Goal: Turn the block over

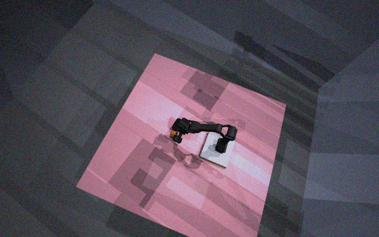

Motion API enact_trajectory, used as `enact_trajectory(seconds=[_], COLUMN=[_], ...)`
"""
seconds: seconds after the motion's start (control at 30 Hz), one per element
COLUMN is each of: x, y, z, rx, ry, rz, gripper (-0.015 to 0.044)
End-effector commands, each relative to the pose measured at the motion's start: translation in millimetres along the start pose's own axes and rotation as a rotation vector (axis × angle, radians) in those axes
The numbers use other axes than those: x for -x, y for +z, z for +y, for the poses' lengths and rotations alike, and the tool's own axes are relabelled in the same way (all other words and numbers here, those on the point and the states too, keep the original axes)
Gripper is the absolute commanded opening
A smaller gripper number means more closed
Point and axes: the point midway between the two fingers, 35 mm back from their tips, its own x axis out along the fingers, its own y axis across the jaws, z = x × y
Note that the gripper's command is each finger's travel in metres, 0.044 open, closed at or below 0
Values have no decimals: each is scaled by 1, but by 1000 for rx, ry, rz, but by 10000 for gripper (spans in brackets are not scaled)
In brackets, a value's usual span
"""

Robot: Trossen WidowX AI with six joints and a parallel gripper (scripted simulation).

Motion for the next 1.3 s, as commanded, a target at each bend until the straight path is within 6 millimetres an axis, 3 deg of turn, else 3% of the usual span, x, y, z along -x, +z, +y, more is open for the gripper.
enact_trajectory(seconds=[0.0,0.4,0.6,0.73,1.27], x=[0,9,6,-22,-44], y=[16,41,40,25,14], z=[1,1,1,1,1], rx=[8,7,7,7,7], ry=[3,4,5,5,5], rz=[111,476,481,481,481], gripper=[440,440,440,440,440])
